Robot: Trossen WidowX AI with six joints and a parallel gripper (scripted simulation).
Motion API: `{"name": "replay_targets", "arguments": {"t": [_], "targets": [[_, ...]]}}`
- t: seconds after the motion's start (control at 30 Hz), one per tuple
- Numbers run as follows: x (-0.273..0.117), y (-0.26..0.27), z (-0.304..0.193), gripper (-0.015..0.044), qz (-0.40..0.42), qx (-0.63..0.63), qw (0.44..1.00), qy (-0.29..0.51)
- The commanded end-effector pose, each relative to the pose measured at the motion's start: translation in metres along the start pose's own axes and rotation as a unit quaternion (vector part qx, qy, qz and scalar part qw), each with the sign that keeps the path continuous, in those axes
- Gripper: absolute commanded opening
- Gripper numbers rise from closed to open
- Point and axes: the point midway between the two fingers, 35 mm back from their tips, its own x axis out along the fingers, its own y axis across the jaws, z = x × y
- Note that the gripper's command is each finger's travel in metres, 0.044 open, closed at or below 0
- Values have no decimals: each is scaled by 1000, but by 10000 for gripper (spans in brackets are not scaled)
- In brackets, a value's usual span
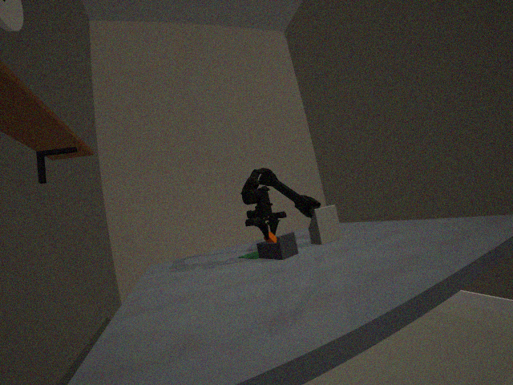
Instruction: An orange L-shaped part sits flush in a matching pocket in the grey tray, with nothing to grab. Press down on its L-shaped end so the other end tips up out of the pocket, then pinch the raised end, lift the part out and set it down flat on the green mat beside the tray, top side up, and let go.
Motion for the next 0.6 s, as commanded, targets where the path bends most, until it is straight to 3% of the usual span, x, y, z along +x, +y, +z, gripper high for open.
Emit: {"name": "replay_targets", "arguments": {"t": [0.0, 0.57], "targets": [[-8, 1, -1, 0, 3, 3, 1000, 1], [-35, 1, -1, 0, 3, 1, 1000, 1]]}}
